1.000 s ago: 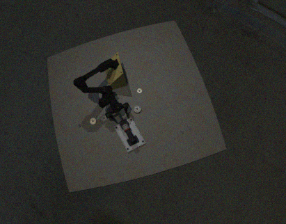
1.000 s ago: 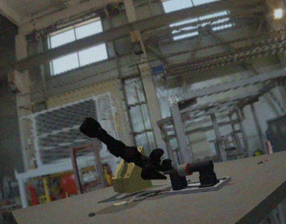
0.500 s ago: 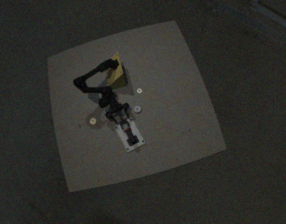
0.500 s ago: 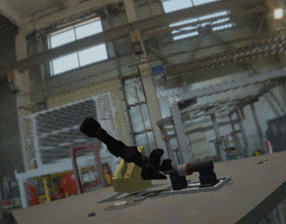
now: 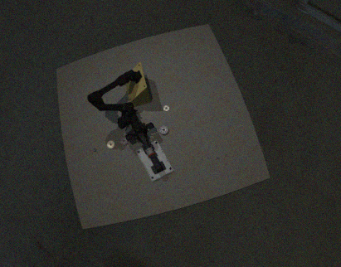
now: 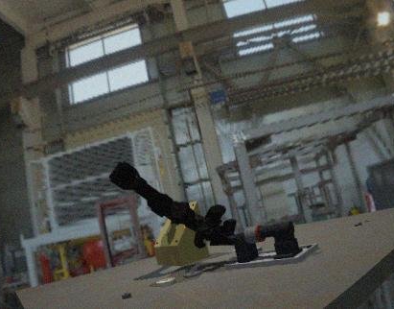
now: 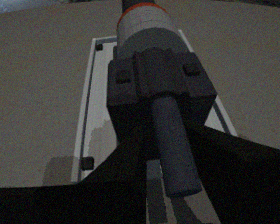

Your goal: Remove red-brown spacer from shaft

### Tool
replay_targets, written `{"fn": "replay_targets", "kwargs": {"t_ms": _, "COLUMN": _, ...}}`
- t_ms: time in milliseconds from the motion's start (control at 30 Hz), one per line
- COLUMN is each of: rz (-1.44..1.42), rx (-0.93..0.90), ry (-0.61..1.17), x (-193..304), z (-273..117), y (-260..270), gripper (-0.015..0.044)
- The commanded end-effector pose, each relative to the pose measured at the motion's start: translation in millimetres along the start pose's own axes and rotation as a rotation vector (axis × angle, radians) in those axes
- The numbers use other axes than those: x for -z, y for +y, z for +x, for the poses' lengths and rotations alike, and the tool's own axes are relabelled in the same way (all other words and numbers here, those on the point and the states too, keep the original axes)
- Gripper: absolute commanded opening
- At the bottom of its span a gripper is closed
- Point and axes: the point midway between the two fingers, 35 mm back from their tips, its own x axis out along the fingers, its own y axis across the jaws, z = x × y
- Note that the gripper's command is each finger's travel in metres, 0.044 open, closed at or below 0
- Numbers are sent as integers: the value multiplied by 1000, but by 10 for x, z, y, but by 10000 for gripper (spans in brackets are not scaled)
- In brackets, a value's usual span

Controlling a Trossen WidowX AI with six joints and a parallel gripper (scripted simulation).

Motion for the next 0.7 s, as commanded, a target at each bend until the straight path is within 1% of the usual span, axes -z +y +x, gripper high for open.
{"fn": "replay_targets", "kwargs": {"t_ms": 0, "rz": 0, "rx": 0, "ry": 0, "x": 0, "z": 0, "y": 1, "gripper": 33}}
{"fn": "replay_targets", "kwargs": {"t_ms": 167, "rz": 0, "rx": 0, "ry": 0, "x": 0, "z": 0, "y": 1, "gripper": 0}}
{"fn": "replay_targets", "kwargs": {"t_ms": 667, "rz": 1, "rx": 4, "ry": 0, "x": 45, "z": -75, "y": 3, "gripper": 0}}
